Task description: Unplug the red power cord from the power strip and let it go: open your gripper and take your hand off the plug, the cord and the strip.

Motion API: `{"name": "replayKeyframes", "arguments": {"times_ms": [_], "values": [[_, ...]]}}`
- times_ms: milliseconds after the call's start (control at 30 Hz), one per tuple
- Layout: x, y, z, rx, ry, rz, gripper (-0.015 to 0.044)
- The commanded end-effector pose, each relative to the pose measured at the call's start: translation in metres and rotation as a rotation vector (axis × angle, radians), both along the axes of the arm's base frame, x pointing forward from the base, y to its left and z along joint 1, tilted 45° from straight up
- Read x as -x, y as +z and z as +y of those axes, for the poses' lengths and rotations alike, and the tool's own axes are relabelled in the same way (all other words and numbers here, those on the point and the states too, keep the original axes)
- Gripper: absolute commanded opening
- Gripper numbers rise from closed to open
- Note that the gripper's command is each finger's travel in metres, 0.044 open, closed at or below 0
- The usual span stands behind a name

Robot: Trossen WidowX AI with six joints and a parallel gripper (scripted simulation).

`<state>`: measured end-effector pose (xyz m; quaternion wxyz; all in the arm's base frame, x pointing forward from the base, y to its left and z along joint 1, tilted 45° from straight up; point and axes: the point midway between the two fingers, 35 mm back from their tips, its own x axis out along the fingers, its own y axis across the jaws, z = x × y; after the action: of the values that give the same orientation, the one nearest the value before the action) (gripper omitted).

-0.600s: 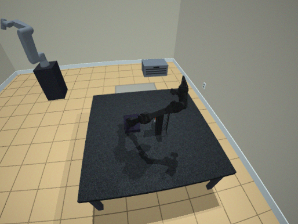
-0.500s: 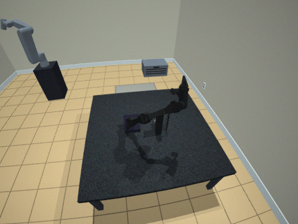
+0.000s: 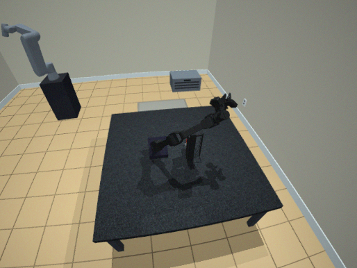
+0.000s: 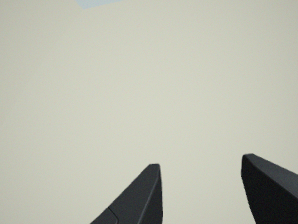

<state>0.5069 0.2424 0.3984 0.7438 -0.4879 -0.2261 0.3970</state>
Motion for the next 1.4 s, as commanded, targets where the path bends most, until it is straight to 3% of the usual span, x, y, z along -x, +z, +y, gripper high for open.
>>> {"name": "replayKeyframes", "arguments": {"times_ms": [0,300,667,833,1033,1367], "values": [[-0.013,-0.058,0.0,0.047,-0.101,0.195,0.016],[0.003,-0.211,-0.02,0.283,-0.383,0.649,0.016],[0.097,-0.353,-0.087,0.792,-0.724,1.034,0.016],[0.154,-0.385,-0.13,1.118,-0.86,1.115,0.016],[0.213,-0.39,-0.181,1.547,-0.966,1.1,0.016],[0.218,-0.389,-0.187,1.595,-0.973,1.091,0.016]]}}
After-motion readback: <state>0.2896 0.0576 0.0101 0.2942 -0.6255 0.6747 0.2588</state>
